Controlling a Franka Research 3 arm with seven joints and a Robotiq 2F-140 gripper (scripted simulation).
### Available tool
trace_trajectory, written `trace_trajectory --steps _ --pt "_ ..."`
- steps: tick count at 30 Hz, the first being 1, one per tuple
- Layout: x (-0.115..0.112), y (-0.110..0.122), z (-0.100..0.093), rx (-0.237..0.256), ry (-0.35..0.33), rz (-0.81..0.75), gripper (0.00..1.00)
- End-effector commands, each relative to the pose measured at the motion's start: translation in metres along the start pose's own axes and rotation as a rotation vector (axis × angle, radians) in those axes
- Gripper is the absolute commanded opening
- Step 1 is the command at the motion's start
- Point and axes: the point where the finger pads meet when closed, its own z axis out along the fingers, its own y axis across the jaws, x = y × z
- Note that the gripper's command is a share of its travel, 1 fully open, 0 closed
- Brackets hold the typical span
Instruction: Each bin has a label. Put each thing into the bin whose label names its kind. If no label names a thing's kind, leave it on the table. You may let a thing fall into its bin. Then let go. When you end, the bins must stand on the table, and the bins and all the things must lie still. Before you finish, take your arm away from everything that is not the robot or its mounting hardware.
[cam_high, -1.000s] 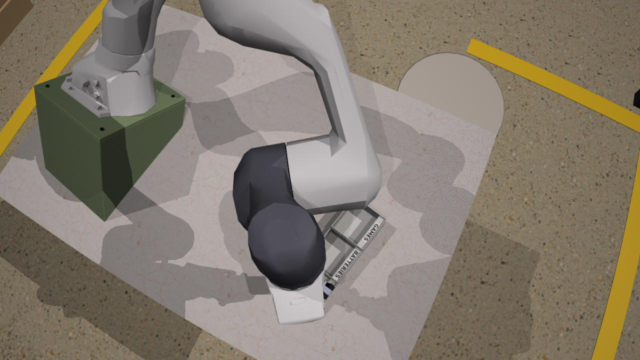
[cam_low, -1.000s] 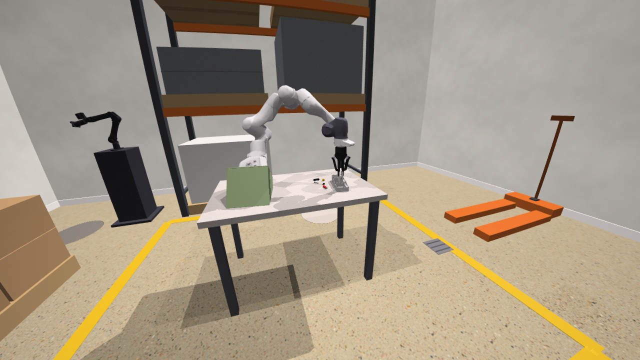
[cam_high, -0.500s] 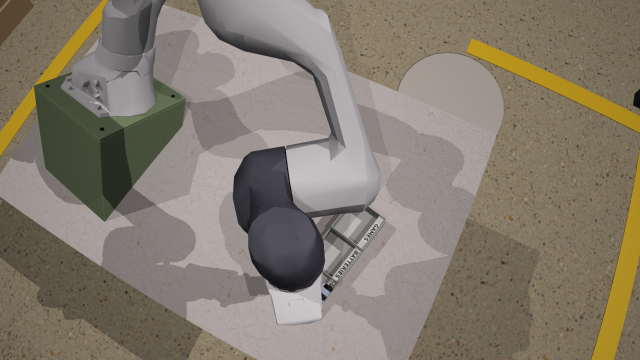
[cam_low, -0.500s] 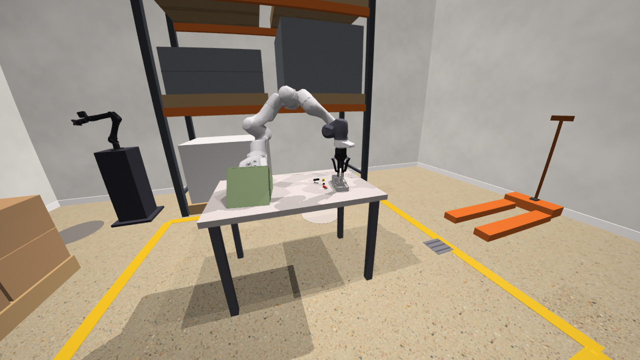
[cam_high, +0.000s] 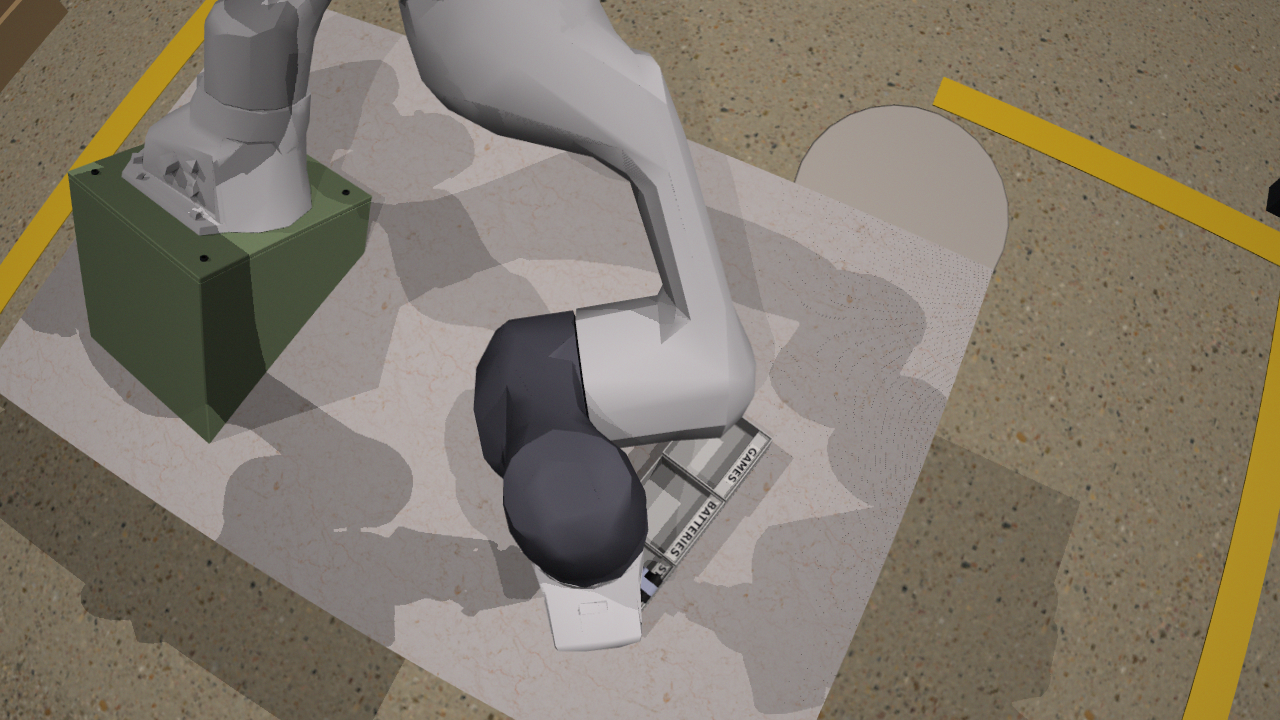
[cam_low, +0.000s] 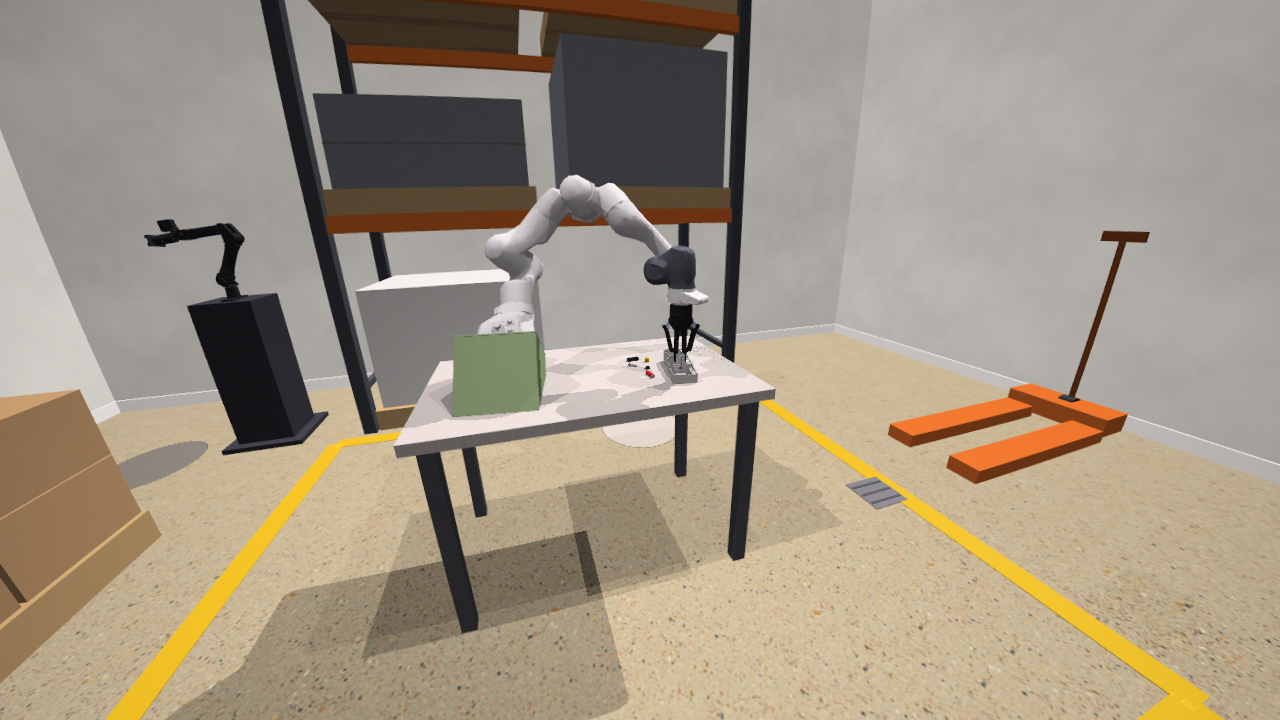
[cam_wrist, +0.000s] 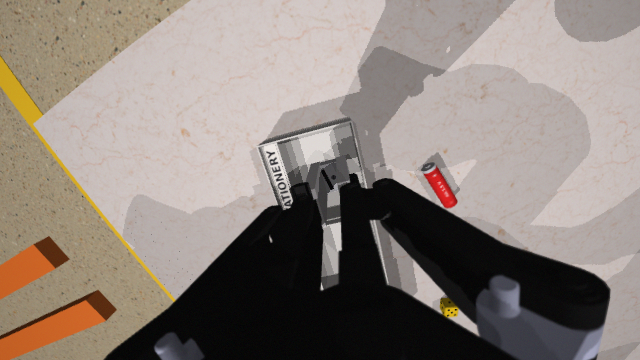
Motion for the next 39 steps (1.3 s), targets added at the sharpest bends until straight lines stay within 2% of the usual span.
trace_trajectory --steps 1,7,25,26,39 --pt "0.0 -0.004 0.005 0.01 0.005 0.001 0.06" --pt "0.0 -0.005 0.016 0.01 0.005 0.001 0.06" --pt "-0.002 -0.008 0.016 0.01 0.005 0.001 0.06" --pt "-0.002 -0.008 0.016 0.01 0.005 0.001 0.18" --pt "-0.002 -0.008 0.016 0.01 0.005 0.001 0.18"
